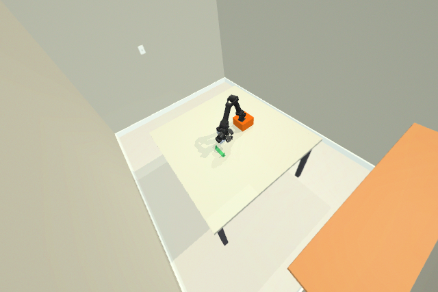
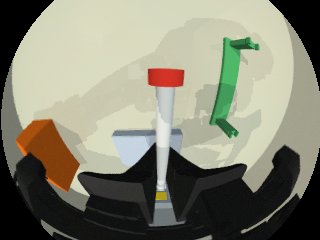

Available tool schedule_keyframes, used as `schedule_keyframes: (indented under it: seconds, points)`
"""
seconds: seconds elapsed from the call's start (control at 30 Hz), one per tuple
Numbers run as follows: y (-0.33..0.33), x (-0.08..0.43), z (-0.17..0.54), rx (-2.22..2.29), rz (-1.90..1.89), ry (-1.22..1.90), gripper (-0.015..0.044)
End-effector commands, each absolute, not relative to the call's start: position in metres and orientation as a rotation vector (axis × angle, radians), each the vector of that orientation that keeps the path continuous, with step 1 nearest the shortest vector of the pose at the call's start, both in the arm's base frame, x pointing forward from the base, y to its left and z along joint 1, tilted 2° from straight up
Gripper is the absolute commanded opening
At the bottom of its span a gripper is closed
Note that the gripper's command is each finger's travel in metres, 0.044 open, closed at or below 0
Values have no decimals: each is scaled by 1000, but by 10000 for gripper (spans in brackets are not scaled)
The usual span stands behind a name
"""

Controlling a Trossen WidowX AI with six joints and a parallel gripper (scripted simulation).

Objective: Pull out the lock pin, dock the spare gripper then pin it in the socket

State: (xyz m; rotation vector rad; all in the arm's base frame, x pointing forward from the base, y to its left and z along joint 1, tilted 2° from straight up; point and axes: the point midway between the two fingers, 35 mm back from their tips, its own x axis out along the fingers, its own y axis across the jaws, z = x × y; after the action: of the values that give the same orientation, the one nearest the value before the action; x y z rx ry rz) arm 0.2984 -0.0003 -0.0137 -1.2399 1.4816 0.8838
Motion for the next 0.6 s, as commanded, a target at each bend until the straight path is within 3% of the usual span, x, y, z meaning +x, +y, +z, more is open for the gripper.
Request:
schedule_keyframes:
  seconds: [0.0, 0.53, 0.57]
  points:
    - [-4, 298, -14, -1248, 886, 1482, 0]
    - [-9, 297, -14, -1247, 887, 1482, 0]
    - [-8, 297, -14, -1239, 885, 1483, 26]
